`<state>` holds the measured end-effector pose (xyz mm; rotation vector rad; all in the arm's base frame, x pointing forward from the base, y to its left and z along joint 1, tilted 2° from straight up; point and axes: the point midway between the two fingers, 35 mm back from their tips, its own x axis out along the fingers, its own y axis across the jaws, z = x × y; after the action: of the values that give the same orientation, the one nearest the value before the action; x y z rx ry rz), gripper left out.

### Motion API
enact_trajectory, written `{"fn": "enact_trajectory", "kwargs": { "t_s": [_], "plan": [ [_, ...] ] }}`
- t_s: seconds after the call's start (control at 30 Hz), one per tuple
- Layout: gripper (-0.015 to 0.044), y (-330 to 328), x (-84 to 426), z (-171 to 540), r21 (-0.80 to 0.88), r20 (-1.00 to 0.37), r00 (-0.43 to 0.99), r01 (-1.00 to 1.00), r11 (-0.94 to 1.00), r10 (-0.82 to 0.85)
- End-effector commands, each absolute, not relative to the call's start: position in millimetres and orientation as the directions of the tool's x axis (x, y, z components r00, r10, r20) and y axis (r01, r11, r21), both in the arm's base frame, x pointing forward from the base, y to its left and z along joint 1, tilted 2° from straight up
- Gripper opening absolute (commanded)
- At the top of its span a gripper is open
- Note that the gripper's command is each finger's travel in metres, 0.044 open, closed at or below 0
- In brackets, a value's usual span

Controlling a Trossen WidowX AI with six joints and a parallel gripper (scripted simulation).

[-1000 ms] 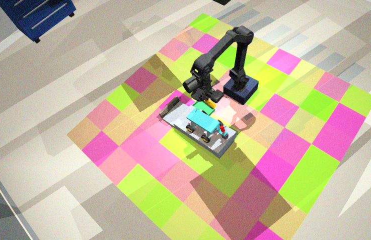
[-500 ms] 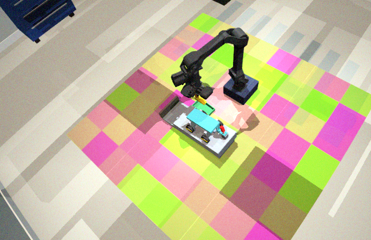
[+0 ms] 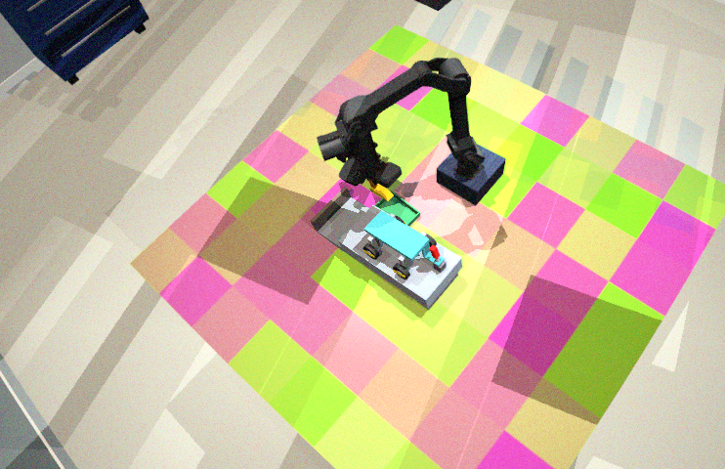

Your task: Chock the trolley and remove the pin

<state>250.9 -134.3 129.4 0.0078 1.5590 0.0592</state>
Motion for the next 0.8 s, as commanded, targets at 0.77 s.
{"fn": "enact_trajectory", "kwargs": {
  "t_s": [0.77],
  "plan": [
    [0.0, -137, 283, 104, 0.063, -0.998, 0.017, -0.041, 0.997, 0.063]
  ]
}}
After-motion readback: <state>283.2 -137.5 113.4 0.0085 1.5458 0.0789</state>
